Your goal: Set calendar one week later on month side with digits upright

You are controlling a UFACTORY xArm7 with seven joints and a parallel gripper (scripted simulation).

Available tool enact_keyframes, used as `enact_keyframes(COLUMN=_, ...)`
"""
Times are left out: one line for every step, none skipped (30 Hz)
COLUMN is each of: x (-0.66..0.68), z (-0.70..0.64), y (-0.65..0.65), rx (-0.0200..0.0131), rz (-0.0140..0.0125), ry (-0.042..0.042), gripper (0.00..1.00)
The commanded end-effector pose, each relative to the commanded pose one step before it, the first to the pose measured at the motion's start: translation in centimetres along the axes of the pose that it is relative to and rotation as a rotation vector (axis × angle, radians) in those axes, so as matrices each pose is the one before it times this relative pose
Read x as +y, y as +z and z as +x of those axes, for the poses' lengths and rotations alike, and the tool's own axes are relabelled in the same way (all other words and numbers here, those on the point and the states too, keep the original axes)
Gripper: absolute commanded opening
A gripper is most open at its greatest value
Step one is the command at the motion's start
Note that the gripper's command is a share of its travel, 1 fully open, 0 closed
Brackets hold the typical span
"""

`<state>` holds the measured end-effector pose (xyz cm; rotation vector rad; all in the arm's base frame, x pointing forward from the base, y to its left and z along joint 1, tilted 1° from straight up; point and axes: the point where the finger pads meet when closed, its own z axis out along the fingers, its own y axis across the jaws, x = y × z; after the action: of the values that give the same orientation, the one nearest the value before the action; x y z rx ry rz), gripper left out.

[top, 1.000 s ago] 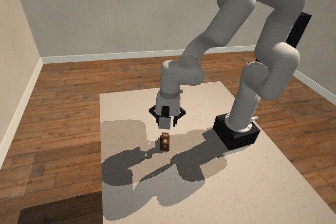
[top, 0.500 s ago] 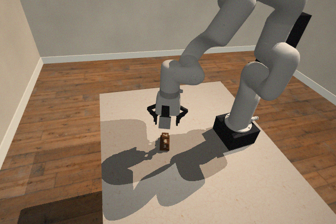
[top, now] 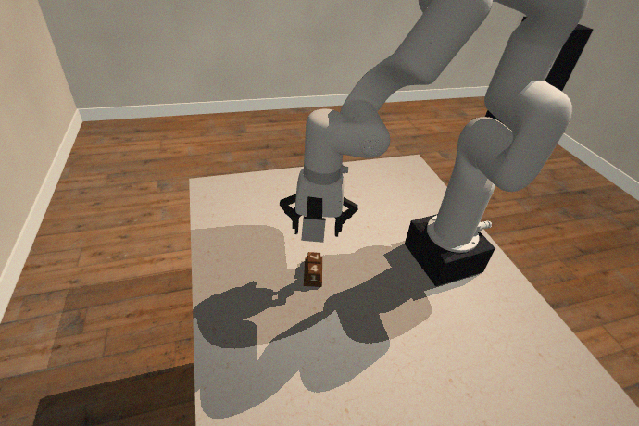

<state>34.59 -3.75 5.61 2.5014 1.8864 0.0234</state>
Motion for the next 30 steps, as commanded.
enact_keyframes(x=0.097, z=0.023, y=-1.342, rx=0.00050, rz=-0.00263, ry=-0.00008, gripper=1.00)
enact_keyframes(x=0.000, z=0.000, y=-0.406, rx=0.00000, rz=0.00000, ry=0.00000, gripper=1.00)
enact_keyframes(x=0.000, z=0.000, y=-0.421, rx=-0.00001, rz=0.00000, ry=0.00000, gripper=1.00)
enact_keyframes(x=0.000, z=0.000, y=-0.430, rx=0.00000, rz=0.00000, ry=0.00000, gripper=1.00)
enact_keyframes(x=0.000, z=0.000, y=-0.431, rx=0.00000, rz=0.00000, ry=0.00000, gripper=1.00)
enact_keyframes(x=0.000, z=0.000, y=-0.424, rx=0.00000, rz=0.00000, ry=0.00000, gripper=1.00)
enact_keyframes(x=0.000, z=0.000, y=-0.410, rx=0.00000, rz=0.00000, ry=0.00000, gripper=1.00)
enact_keyframes(x=0.000, z=0.000, y=-0.389, rx=0.00000, rz=0.00000, ry=0.00000, gripper=1.00)
enact_keyframes(x=-0.001, z=0.000, y=-0.362, rx=-0.00001, rz=0.00000, ry=0.00000, gripper=1.00)
enact_keyframes(x=0.001, z=0.000, y=-0.328, rx=0.00001, rz=0.00000, ry=0.00000, gripper=1.00)
enact_keyframes(x=0.000, z=0.000, y=-0.290, rx=0.00000, rz=0.00000, ry=0.00000, gripper=1.00)
enact_keyframes(x=0.000, z=0.000, y=-0.248, rx=0.00000, rz=0.00000, ry=0.00000, gripper=1.00)
enact_keyframes(x=0.000, z=0.000, y=-0.204, rx=0.00000, rz=0.00000, ry=0.00000, gripper=1.00)
enact_keyframes(x=0.000, z=0.000, y=0.000, rx=0.00000, rz=0.00000, ry=0.00000, gripper=1.00)
enact_keyframes(x=0.000, z=0.000, y=0.000, rx=0.00000, rz=0.00000, ry=0.00000, gripper=1.00)
enact_keyframes(x=0.000, z=0.000, y=-0.159, rx=0.00000, rz=0.00000, ry=0.00000, gripper=1.00)
enact_keyframes(x=0.000, z=0.000, y=-0.115, rx=0.00000, rz=0.00000, ry=0.00000, gripper=1.00)
enact_keyframes(x=0.000, z=0.000, y=-0.076, rx=0.00000, rz=0.00000, ry=0.00000, gripper=1.00)
enact_keyframes(x=0.000, z=0.000, y=-0.042, rx=0.00000, rz=0.00000, ry=0.00000, gripper=1.00)
enact_keyframes(x=0.000, z=0.000, y=-0.017, rx=0.00000, rz=0.00000, ry=0.00000, gripper=1.00)
enact_keyframes(x=0.000, z=0.000, y=-0.003, rx=0.00000, rz=0.00000, ry=0.00000, gripper=1.00)
enact_keyframes(x=0.000, z=0.000, y=0.000, rx=0.00000, rz=0.00000, ry=0.00000, gripper=1.00)
enact_keyframes(x=0.000, z=0.000, y=0.000, rx=0.00000, rz=0.00000, ry=0.00000, gripper=1.00)
enact_keyframes(x=0.000, z=0.000, y=0.000, rx=0.00000, rz=0.00000, ry=0.00000, gripper=1.00)
enact_keyframes(x=0.000, z=0.000, y=0.000, rx=0.00000, rz=0.00000, ry=0.00000, gripper=1.00)
enact_keyframes(x=0.000, z=0.000, y=0.000, rx=0.00000, rz=0.00000, ry=0.00000, gripper=1.00)
enact_keyframes(x=0.000, z=0.000, y=0.000, rx=0.00000, rz=0.00000, ry=0.00000, gripper=1.00)
enact_keyframes(x=0.000, z=0.000, y=0.000, rx=0.00000, rz=0.00000, ry=0.00000, gripper=1.00)
enact_keyframes(x=0.000, z=0.000, y=0.000, rx=0.00000, rz=0.00000, ry=0.00000, gripper=1.00)
enact_keyframes(x=0.000, z=0.000, y=0.000, rx=0.00000, rz=0.00000, ry=0.00000, gripper=1.00)
